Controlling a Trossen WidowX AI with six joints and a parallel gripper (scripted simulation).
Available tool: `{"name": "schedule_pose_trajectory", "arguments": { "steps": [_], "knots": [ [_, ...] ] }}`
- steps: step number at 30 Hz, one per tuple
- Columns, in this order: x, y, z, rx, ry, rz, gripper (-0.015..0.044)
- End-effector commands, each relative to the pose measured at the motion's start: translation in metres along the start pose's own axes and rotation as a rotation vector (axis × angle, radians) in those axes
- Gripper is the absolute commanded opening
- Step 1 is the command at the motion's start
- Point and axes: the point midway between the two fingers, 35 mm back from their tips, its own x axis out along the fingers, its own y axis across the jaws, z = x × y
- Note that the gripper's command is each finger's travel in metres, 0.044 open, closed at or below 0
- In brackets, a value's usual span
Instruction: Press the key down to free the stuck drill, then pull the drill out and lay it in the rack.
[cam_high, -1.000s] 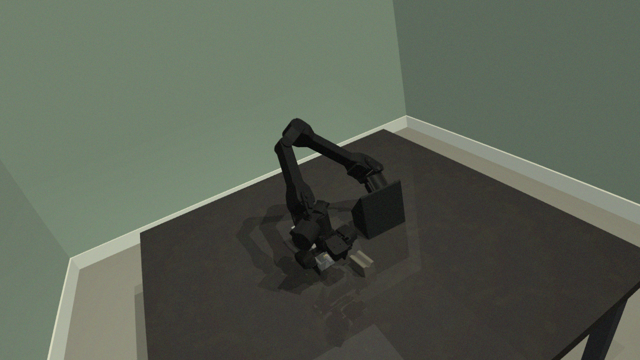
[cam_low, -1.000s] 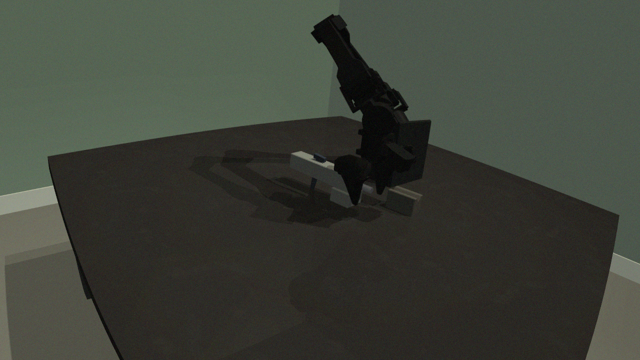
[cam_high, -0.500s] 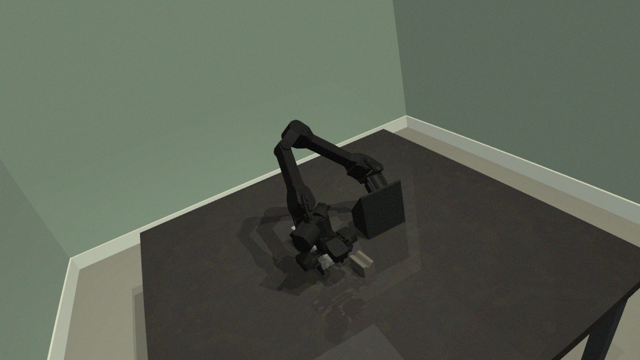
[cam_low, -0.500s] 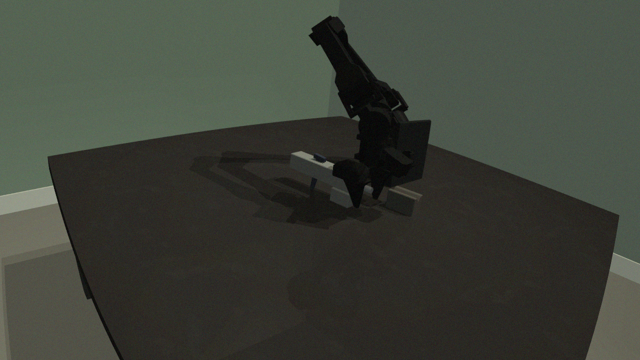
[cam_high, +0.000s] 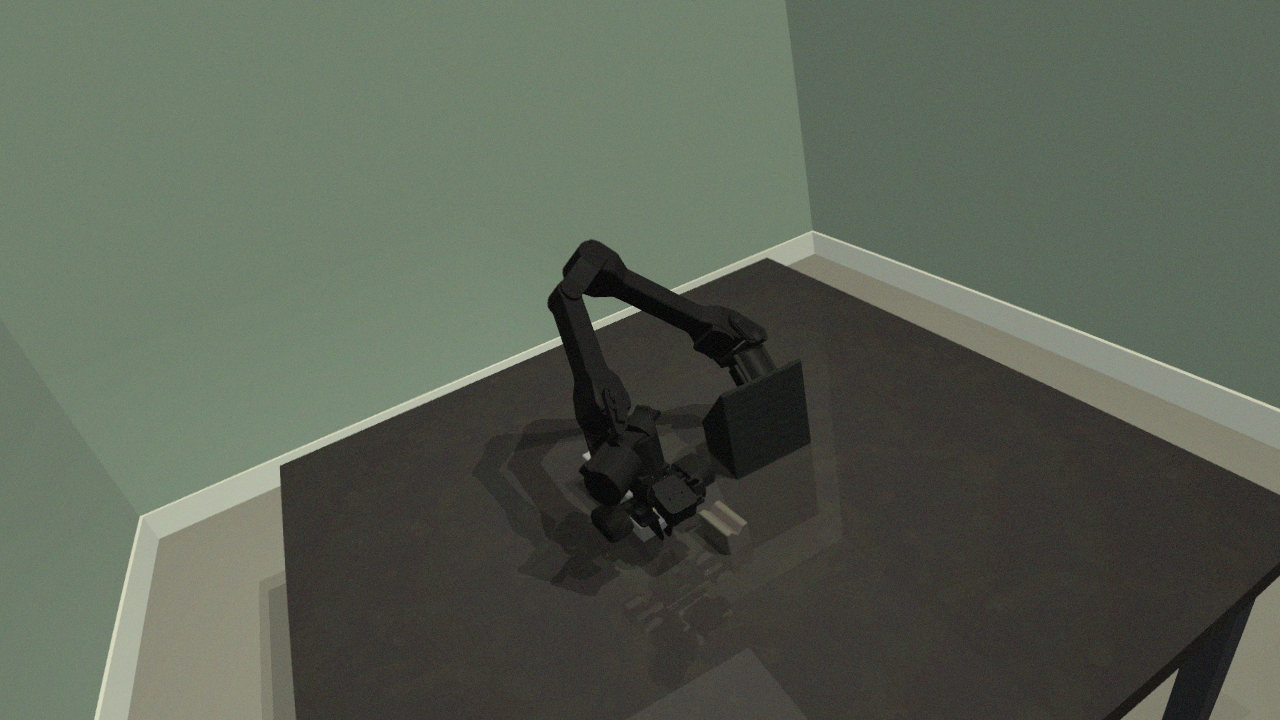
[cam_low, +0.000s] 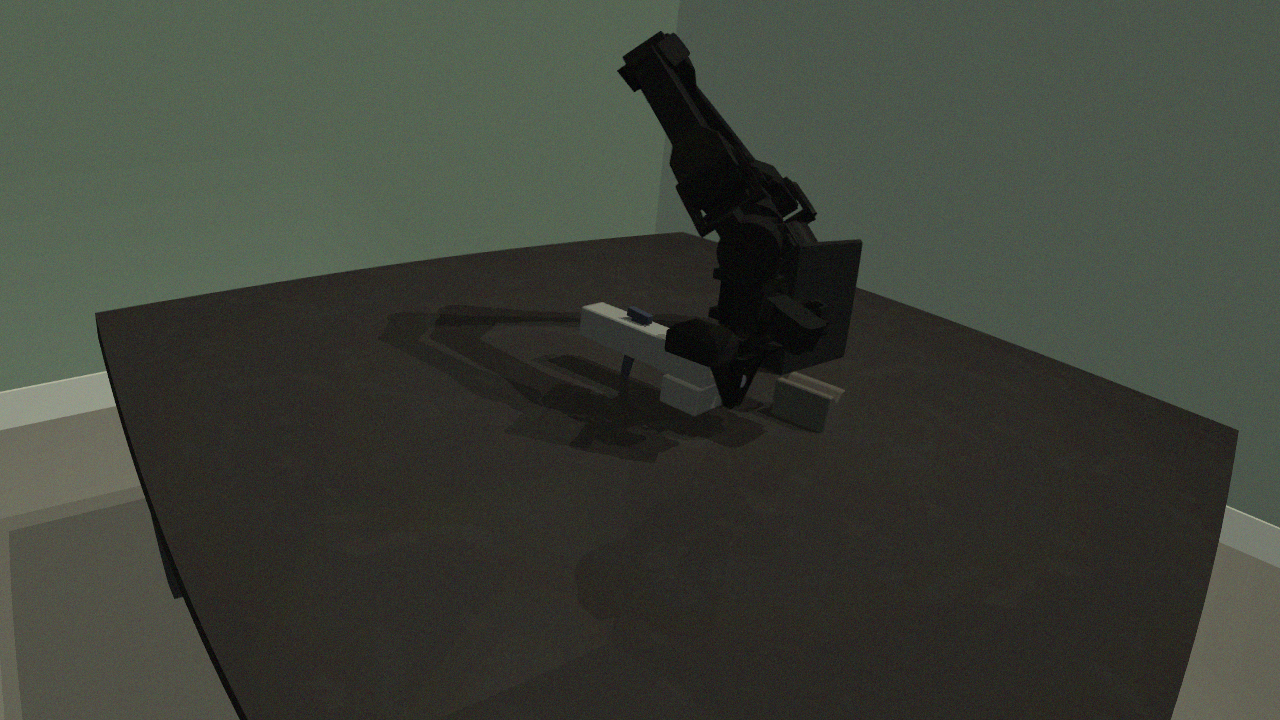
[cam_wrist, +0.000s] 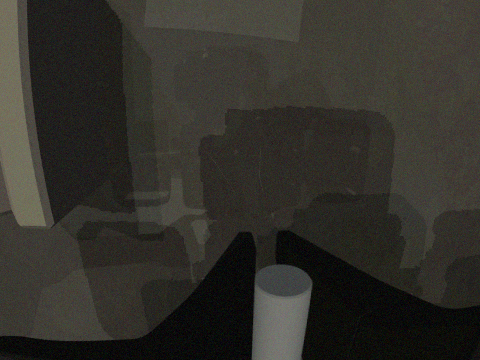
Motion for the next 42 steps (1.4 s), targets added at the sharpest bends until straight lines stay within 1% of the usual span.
{"name": "schedule_pose_trajectory", "arguments": {
  "steps": [1,18,39,40,42],
  "knots": [
    [0.000,0.000,0.000,0.001,-0.001,0.000,0.0000],
    [0.000,0.000,0.016,-0.006,0.005,0.000,0.0000],
    [0.000,0.000,0.049,-0.006,0.002,-0.001,0.0000],
    [0.001,0.000,0.041,-0.006,0.005,0.000,0.0026],
    [0.001,0.000,0.041,-0.006,0.005,0.000,0.0079]
  ]
}}
